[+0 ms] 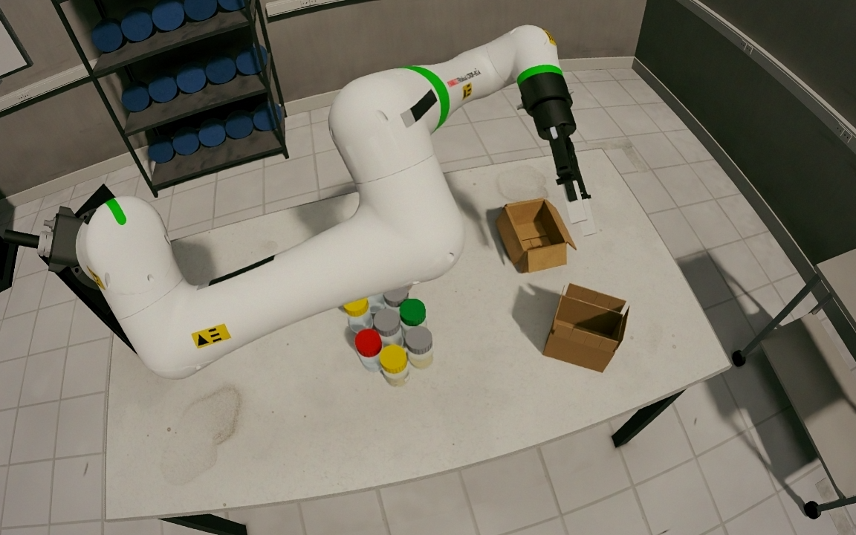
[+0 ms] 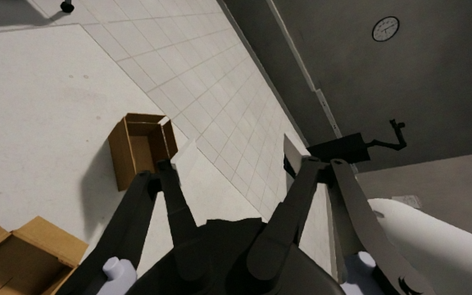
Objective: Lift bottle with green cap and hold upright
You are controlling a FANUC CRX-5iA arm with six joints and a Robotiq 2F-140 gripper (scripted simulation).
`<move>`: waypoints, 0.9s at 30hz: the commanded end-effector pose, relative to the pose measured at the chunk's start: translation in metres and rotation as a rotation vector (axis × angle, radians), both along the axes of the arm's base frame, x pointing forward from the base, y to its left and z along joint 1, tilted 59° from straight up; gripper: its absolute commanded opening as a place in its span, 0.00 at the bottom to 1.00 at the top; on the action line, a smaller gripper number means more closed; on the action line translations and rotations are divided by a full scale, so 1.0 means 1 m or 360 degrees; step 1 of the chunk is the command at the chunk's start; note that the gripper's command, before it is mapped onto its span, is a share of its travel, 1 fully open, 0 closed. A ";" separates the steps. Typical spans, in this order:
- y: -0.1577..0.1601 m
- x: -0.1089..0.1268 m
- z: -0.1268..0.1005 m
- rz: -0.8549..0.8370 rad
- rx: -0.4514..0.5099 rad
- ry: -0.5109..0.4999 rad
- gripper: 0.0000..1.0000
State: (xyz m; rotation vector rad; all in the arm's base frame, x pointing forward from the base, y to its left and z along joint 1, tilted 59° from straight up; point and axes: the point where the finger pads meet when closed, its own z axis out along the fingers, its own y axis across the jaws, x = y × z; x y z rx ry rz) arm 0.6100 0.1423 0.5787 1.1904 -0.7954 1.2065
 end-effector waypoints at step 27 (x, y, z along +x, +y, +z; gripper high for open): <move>-0.009 0.042 -0.062 0.0568 -0.0019 -0.0120 0.51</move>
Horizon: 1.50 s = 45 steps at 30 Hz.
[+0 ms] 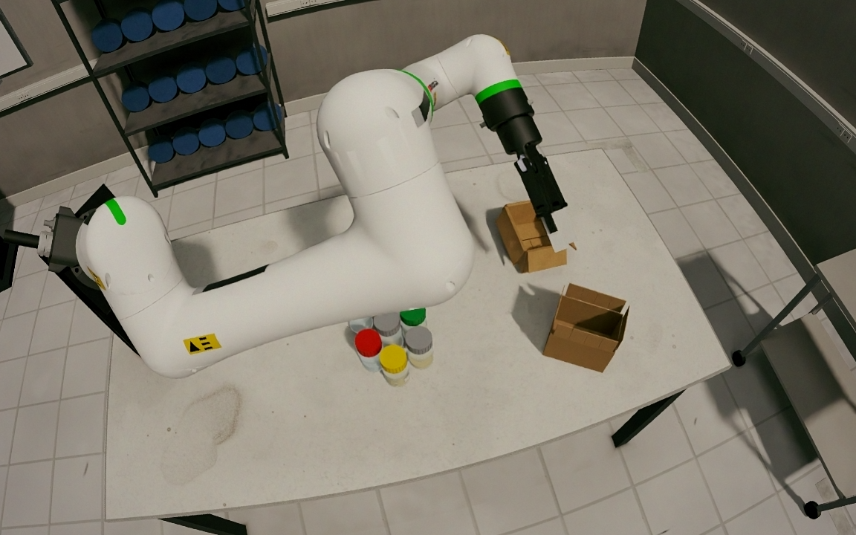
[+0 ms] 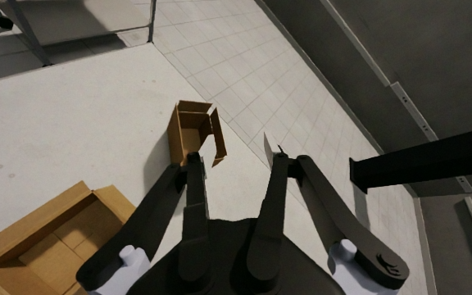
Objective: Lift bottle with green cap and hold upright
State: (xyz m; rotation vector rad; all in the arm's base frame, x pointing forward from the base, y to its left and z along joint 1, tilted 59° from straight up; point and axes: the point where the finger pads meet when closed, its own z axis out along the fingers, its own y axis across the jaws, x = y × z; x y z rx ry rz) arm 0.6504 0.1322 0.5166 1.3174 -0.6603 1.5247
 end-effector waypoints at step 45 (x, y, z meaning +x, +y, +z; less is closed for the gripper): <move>-0.064 -0.055 -0.207 0.0637 0.0434 0.0056 0.51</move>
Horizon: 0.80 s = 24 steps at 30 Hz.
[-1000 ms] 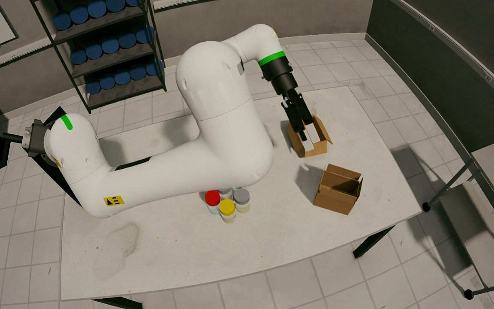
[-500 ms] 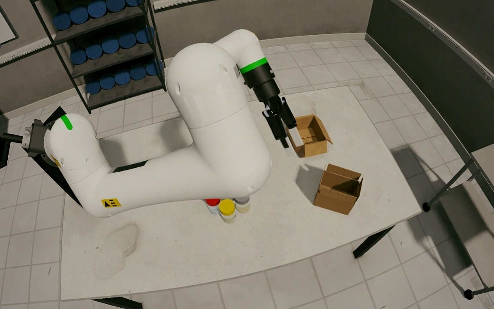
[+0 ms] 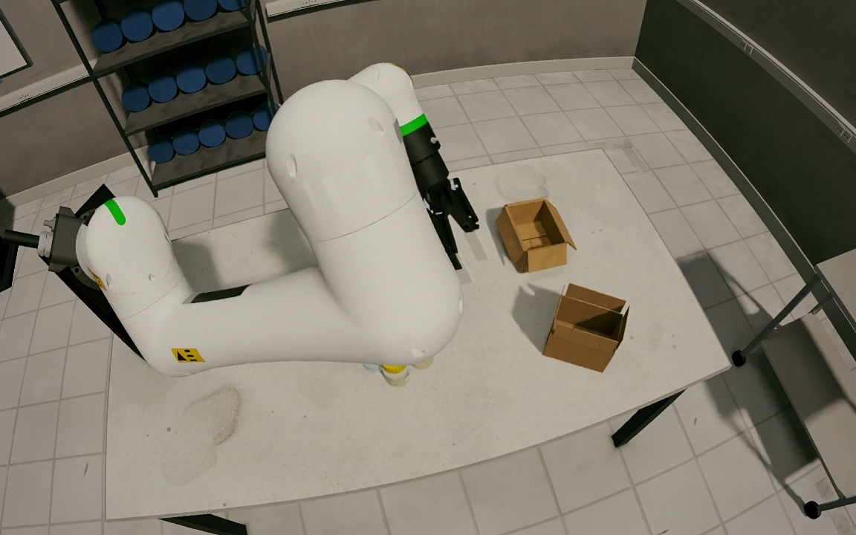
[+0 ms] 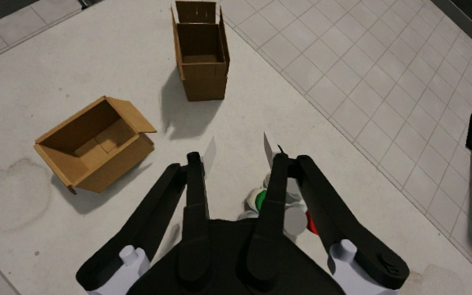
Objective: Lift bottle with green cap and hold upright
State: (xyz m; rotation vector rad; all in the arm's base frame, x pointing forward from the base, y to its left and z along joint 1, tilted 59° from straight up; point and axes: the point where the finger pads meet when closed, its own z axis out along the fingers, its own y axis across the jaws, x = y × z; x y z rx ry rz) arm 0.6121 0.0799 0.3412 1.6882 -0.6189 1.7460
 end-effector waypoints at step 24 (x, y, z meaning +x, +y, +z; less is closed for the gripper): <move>-0.064 -0.090 -0.142 0.0189 0.0360 0.0130 0.51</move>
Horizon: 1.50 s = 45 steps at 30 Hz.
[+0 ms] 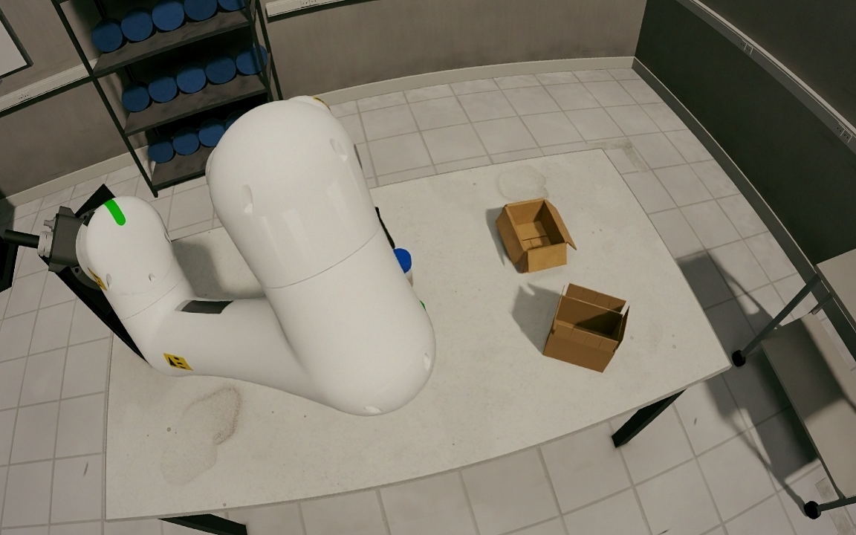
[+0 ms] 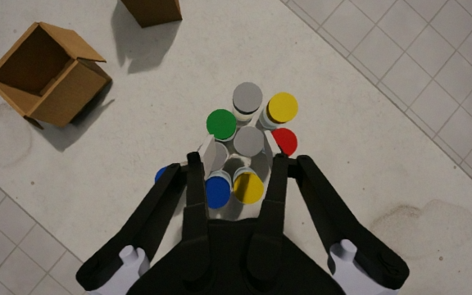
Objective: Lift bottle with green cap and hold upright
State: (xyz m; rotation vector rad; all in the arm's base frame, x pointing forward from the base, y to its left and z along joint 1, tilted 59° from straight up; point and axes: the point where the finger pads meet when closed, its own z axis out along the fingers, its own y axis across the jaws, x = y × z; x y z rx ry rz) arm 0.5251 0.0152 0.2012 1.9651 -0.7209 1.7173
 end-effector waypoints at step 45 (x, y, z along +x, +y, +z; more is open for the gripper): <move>0.048 -0.004 -0.048 0.0021 0.0005 -0.0013 0.51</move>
